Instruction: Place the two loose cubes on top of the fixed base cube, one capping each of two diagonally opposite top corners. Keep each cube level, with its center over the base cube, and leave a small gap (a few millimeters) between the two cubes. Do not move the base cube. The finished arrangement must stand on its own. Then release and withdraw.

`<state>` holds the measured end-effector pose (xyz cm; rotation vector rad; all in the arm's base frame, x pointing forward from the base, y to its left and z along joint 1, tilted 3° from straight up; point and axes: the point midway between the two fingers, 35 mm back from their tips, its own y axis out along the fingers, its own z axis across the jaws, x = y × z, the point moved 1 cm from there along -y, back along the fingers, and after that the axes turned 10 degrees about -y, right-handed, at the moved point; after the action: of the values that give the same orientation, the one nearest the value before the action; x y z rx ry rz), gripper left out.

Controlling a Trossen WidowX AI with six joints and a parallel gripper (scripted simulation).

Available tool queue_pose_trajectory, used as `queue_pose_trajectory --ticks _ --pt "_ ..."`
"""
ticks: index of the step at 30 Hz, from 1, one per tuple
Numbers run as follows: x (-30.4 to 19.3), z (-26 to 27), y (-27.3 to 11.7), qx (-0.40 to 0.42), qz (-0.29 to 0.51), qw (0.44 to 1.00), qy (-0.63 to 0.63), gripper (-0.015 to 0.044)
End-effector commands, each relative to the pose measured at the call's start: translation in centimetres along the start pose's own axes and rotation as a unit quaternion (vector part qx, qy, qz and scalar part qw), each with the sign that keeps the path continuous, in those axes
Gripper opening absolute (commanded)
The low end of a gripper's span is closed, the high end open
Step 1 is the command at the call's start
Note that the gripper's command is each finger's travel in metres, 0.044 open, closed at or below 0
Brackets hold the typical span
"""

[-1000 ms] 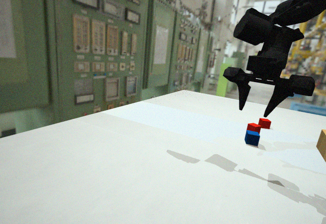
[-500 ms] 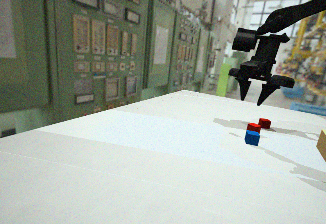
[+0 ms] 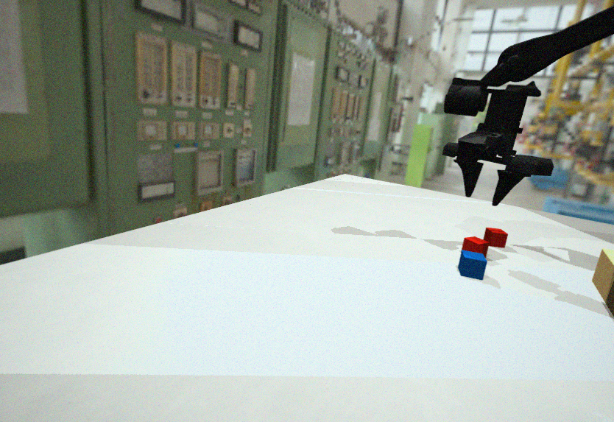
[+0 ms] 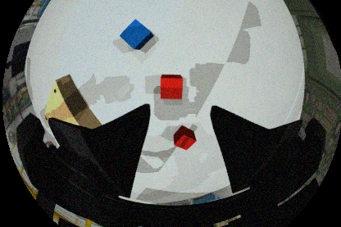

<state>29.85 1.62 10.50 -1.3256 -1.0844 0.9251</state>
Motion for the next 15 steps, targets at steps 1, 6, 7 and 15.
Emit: queue_pose_trajectory --ticks 1,6,7,15 --pt "-0.4 0.5 3.5 0.012 0.007 1.0 -0.002 0.0265" --pt "-0.4 0.7 4.7 0.013 0.007 1.0 -0.002 0.0265" --pt "-0.4 0.7 4.8 0.013 0.007 1.0 -0.002 0.0265" --pt "-0.5 0.7 6.2 0.013 0.007 1.0 -0.002 0.0265"
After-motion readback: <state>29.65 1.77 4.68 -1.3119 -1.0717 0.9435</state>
